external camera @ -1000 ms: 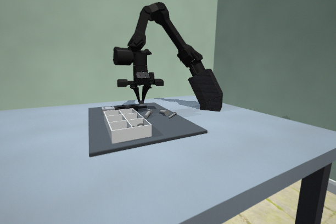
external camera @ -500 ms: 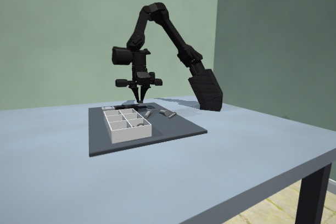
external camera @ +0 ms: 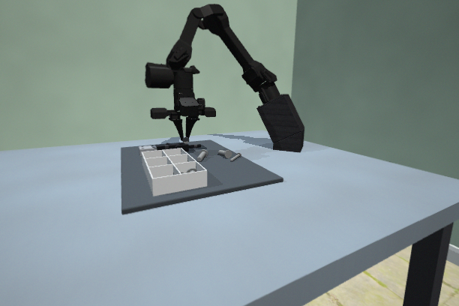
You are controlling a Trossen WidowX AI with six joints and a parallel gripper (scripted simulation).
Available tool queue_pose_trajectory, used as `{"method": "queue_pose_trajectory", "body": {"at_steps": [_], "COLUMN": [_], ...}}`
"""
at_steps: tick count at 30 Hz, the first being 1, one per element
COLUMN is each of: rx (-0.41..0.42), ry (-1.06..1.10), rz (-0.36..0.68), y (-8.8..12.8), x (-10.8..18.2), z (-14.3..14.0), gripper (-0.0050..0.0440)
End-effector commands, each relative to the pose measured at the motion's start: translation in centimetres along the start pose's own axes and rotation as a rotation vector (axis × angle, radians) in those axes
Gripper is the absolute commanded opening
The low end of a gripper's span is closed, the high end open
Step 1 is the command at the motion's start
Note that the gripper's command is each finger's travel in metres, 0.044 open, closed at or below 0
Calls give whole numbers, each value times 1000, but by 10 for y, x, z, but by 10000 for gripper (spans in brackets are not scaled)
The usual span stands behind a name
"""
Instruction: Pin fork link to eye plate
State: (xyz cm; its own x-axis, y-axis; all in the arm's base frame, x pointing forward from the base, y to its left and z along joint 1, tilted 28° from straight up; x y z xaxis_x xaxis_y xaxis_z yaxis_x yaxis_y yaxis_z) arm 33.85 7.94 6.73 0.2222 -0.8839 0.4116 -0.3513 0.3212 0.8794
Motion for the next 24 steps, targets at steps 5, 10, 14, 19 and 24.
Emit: {"method": "queue_pose_trajectory", "body": {"at_steps": [5, 10, 14, 19, 24], "rx": [0, 0, 0, 0, -4], "ry": [6, 6, 6, 6, 6], "rz": [0, 0, 0, 0, 21], "y": [0, 0, 0, 0, 0], "x": [1, 1, 1, 1, -1], "z": [-10, -10, -10, -8, -9], "gripper": [13, 13, 13, 13, 13]}}
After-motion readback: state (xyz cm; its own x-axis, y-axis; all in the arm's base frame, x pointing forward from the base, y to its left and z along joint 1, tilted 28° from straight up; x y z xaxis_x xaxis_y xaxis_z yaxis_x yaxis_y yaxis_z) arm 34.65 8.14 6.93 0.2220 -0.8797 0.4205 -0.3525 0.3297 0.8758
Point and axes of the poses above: the point midway between the two fingers, 35 mm back from their tips, its own y axis back along the fingers, its own z axis across the jaws, x = y × z, the point moved 5 cm from there along y, back along the fingers, and after that the axes turned 11 degrees about y, right-handed, at the moved point
